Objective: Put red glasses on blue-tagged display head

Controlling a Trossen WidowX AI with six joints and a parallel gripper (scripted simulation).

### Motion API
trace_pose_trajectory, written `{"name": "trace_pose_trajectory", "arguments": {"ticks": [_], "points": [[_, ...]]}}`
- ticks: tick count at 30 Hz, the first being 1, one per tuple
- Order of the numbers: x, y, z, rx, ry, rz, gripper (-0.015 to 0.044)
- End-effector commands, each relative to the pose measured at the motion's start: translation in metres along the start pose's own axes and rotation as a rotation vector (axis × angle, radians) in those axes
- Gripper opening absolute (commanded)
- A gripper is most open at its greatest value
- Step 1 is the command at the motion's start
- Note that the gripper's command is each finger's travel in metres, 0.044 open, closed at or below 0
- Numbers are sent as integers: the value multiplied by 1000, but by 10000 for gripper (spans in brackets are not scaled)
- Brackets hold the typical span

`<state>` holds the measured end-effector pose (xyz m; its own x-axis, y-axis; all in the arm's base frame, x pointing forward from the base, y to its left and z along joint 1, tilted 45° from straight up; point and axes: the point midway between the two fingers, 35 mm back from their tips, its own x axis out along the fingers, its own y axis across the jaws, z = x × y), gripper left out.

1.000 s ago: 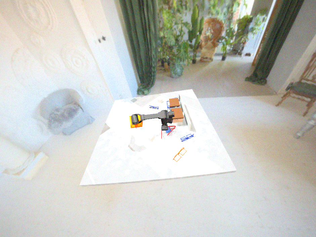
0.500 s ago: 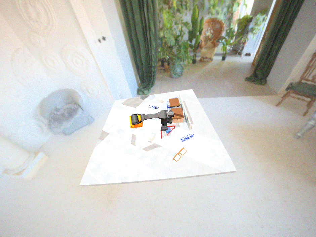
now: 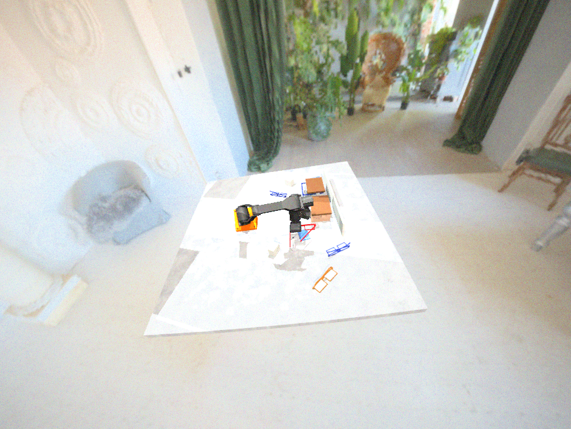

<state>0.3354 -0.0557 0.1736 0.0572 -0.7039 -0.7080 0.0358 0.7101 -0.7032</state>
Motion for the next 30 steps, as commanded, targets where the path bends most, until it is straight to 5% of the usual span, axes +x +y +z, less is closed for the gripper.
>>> {"name": "trace_pose_trajectory", "arguments": {"ticks": [1, 30], "points": [[-20, 1, -2, 1, 0, 3, 0], [-21, -4, -44, 523, 2, 3, 0]]}}
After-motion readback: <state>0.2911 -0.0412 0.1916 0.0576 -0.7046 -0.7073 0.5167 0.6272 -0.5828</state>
